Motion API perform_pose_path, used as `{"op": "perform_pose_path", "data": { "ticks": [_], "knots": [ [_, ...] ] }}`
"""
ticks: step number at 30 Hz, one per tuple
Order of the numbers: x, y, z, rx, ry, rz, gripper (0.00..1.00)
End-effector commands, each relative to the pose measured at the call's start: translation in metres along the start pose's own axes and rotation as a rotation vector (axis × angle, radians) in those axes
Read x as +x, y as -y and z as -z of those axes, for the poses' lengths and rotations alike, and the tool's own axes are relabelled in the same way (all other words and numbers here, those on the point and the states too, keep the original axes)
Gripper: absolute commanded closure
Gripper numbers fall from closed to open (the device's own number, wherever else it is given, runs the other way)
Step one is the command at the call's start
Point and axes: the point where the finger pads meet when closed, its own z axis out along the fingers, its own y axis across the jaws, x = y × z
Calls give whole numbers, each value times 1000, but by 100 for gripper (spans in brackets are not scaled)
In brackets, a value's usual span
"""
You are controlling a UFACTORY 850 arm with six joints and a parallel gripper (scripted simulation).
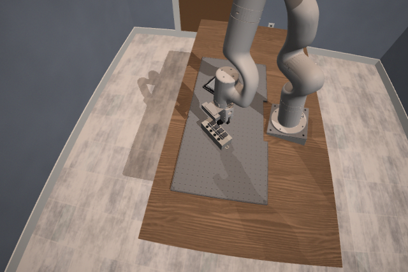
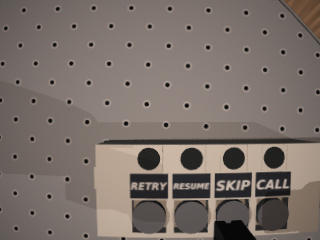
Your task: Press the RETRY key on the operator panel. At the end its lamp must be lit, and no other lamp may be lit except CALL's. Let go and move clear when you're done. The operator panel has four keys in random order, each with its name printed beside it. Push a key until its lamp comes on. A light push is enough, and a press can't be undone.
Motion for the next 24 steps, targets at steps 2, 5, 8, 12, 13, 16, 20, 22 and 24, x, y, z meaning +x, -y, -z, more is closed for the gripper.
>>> {"op": "perform_pose_path", "data": {
  "ticks": [2,5,8,12,13,16,20,22,24],
  "knots": [
    [1,0,-8,-4,-2,0,100],
    [1,0,-12,-4,-2,0,100],
    [1,0,-17,-4,-2,0,100],
    [1,0,-18,-4,-2,0,100],
    [1,0,-18,-4,-2,0,100],
    [1,-4,-18,-4,-2,0,100],
    [1,-7,-18,-4,-2,0,100],
    [1,-10,-18,-4,-2,0,100],
    [1,-14,-18,-4,-2,0,100]
  ]
}}
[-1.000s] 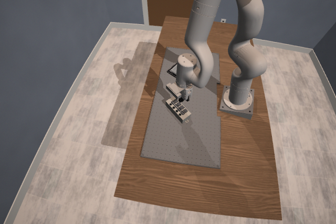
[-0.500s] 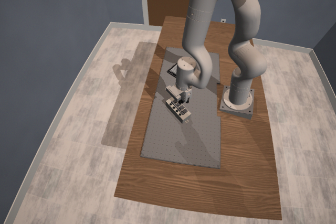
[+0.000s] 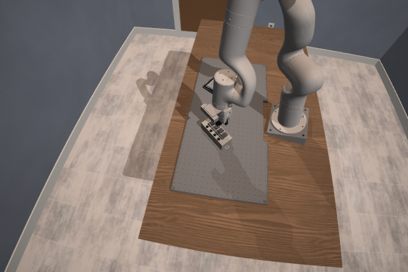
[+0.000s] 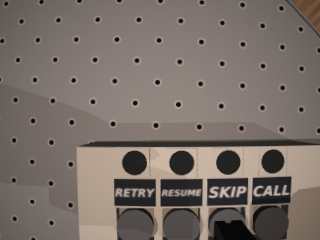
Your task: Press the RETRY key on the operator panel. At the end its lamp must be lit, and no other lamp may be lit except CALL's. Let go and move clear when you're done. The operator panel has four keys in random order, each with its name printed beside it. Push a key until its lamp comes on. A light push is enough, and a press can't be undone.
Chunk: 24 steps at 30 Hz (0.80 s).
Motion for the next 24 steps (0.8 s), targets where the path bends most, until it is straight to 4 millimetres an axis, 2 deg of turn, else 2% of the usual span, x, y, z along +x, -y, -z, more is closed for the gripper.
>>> {"op": "perform_pose_path", "data": {
  "ticks": [1,11,24],
  "knots": [
    [1,-8,0,0,-1,0,100],
    [1,-24,0,0,-1,0,100],
    [1,-25,0,0,-1,0,100]
  ]
}}
